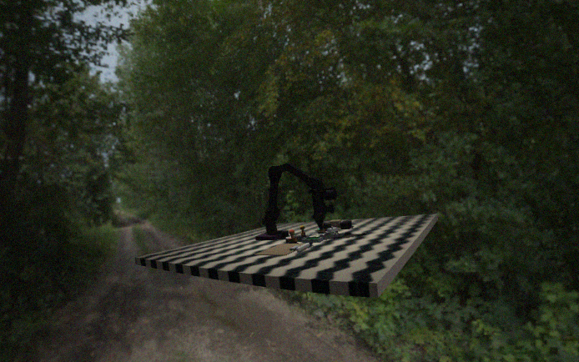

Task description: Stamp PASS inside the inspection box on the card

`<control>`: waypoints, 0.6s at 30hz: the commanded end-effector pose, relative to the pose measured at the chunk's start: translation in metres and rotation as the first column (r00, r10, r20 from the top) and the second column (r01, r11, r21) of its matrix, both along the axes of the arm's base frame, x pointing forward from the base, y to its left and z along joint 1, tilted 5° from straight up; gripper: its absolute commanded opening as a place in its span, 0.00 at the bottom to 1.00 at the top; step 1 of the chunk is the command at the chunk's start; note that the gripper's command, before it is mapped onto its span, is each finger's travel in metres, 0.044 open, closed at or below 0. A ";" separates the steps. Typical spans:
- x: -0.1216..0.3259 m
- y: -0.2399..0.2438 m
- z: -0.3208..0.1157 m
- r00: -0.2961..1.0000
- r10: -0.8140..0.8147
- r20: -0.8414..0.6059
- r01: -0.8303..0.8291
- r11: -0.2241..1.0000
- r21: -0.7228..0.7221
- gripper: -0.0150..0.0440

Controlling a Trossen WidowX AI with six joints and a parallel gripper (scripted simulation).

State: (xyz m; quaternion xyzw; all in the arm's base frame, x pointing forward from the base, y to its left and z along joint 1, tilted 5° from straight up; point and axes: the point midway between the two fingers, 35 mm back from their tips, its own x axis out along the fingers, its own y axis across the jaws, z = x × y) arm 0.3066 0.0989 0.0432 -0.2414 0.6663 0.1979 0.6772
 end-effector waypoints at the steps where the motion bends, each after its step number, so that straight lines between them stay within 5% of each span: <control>1: 0.001 0.001 0.008 1.000 0.002 0.005 -0.002 1.000 -0.002 0.25; 18: 0.001 0.003 0.035 1.000 0.002 0.005 -0.002 1.000 -0.001 0.25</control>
